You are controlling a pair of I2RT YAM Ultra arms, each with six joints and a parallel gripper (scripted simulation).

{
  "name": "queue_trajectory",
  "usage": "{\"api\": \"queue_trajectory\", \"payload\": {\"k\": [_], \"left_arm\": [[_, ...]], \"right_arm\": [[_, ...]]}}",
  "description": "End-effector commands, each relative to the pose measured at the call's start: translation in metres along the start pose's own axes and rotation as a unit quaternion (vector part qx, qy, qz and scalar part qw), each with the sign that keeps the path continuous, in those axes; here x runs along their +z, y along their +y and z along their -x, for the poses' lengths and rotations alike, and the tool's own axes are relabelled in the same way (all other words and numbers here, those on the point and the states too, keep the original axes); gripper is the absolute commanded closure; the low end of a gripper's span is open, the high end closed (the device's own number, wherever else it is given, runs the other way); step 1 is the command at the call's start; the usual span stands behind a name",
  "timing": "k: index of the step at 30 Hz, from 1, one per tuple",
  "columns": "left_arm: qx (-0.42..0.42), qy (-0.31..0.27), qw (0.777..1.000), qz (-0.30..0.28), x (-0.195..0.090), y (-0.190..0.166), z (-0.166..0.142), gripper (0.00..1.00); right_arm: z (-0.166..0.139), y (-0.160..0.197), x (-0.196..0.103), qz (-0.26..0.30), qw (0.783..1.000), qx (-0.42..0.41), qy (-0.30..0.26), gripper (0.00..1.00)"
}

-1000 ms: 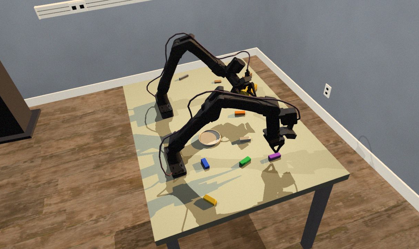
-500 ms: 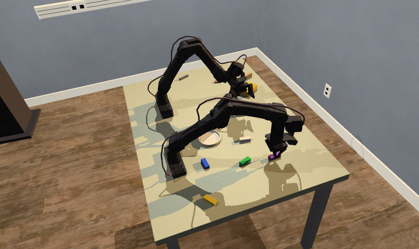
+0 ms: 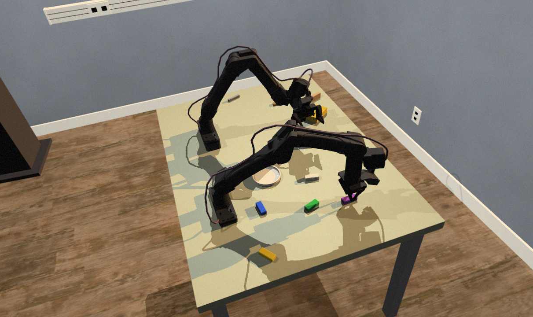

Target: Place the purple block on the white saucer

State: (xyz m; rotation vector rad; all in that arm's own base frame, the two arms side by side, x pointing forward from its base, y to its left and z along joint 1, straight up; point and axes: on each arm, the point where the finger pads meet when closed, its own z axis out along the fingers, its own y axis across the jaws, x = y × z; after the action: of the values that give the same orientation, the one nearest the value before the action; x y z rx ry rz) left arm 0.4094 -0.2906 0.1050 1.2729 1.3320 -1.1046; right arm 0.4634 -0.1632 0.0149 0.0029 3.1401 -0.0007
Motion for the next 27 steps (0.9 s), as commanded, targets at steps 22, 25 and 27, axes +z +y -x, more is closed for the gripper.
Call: {"api": "queue_trajectory", "payload": {"k": [22, 25, 27], "left_arm": [[-0.013, 0.0, 1.0, -0.005, -0.004, -0.004, -0.006, 0.0], [-0.013, 0.0, 1.0, -0.005, -0.004, -0.004, -0.006, 0.0], [-0.013, 0.0, 1.0, -0.005, -0.004, -0.004, -0.006, 0.0]], "right_arm": [[0.005, 0.004, 0.016, -0.003, 1.0, -0.013, -0.004, 0.69], [0.005, 0.001, 0.014, -0.004, 1.0, -0.01, -0.007, 0.69], [0.003, 0.001, 0.014, -0.002, 1.0, -0.01, -0.002, 0.69]]}}
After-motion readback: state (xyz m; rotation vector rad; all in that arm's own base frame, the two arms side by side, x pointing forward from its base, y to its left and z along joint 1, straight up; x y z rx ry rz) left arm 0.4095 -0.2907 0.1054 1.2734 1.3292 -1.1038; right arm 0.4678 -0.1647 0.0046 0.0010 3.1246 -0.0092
